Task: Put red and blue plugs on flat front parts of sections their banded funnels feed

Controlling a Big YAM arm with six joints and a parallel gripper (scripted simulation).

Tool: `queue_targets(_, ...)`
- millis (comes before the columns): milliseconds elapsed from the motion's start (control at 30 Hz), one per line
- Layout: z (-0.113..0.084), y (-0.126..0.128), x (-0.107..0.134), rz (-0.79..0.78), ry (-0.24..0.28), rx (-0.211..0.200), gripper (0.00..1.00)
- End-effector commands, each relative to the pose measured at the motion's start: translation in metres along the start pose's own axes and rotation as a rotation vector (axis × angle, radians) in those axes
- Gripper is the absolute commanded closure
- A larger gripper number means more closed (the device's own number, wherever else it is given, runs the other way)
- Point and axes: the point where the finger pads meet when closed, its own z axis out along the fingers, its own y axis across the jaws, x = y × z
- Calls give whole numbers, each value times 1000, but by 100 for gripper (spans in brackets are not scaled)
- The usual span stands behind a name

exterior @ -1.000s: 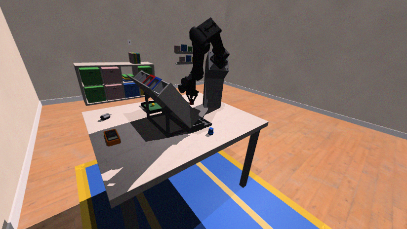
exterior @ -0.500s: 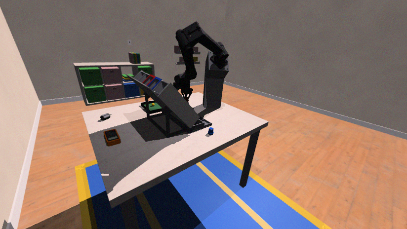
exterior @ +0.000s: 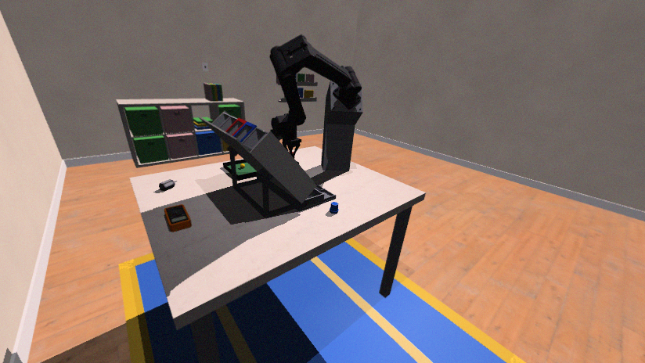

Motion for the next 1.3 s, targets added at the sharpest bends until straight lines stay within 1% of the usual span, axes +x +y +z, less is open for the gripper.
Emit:
queue_targets(0,-8,-10,-8,-13,-18,9,100)
queue_targets(67,-6,-13,-3,-4,-11,9,100)
queue_targets(233,-6,-15,0,2,-5,10,100)
queue_targets(367,-7,-14,-6,-9,-15,10,100)
queue_targets(1267,-7,-14,-6,-5,-15,10,100)
